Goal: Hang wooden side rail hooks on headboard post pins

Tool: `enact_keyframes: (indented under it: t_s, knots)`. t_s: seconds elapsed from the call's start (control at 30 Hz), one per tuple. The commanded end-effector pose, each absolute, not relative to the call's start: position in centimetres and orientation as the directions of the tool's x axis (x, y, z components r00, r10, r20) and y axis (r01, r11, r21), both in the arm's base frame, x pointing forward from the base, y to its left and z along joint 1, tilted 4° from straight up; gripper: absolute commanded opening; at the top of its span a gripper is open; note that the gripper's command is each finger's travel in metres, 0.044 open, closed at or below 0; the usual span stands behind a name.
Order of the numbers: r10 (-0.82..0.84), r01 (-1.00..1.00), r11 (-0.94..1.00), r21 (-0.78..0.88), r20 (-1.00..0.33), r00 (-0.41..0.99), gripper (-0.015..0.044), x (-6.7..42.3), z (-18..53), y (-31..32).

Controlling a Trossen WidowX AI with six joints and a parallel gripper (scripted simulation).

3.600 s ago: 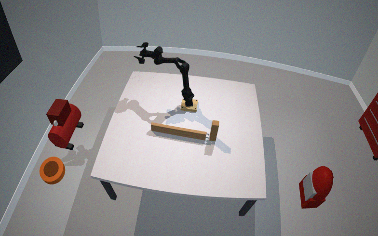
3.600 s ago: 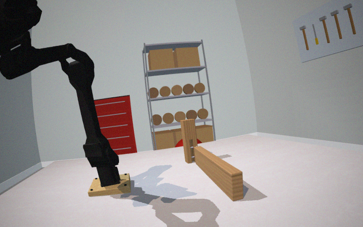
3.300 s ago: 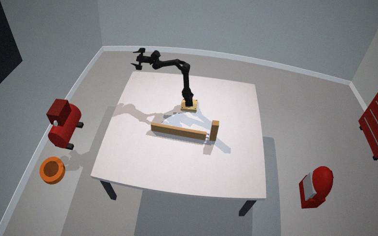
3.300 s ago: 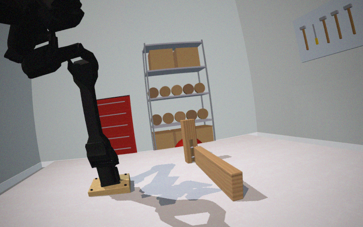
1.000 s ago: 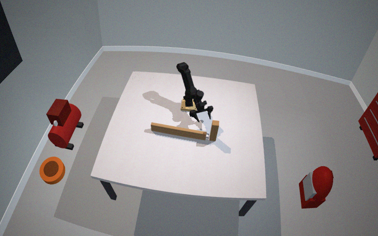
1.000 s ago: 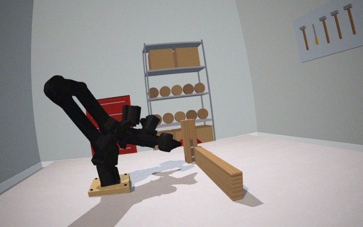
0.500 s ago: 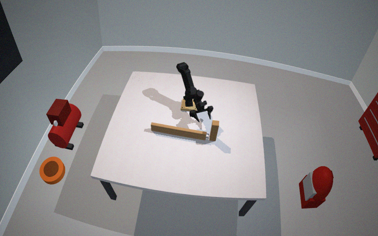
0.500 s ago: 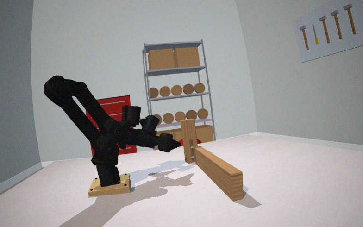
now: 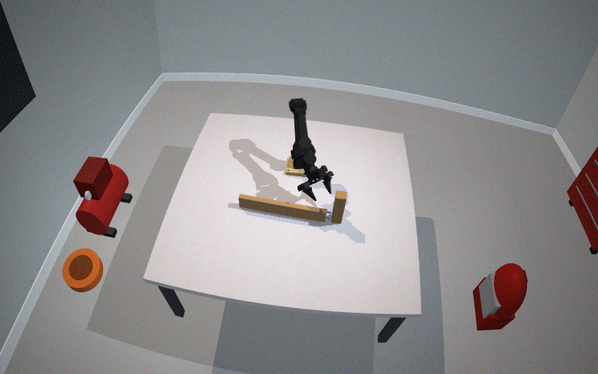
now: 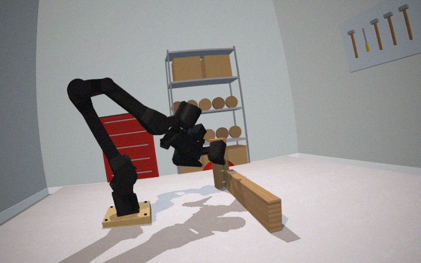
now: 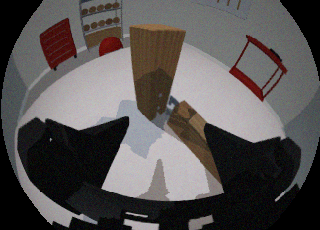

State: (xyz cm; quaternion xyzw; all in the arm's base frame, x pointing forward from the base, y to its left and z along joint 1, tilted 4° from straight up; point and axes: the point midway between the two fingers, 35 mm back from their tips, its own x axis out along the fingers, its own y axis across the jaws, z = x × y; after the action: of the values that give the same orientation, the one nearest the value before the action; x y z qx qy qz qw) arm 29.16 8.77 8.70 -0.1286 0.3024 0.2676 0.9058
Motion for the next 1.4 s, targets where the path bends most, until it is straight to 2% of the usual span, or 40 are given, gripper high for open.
enact_keyframes:
  t_s: [0.0,0.2,0.93,1.03,1.17,1.37]
  knots:
    - [0.486,-0.648,0.761,-0.027,-0.638,0.597,0.0440,30.0,10.0,8.1]
    - [0.600,-0.735,0.677,0.051,-0.616,0.510,0.0440,30.9,12.4,6.8]
    - [0.598,-0.728,0.683,0.062,-0.619,0.509,0.0440,30.9,12.4,6.7]
    - [0.565,-0.612,0.765,0.200,-0.665,0.489,0.0440,31.7,12.4,6.5]
    - [0.503,-0.340,0.861,0.379,-0.740,0.447,0.0440,32.8,12.4,6.0]
    - [0.400,0.152,0.866,0.477,-0.842,0.362,0.0440,34.0,12.5,5.2]
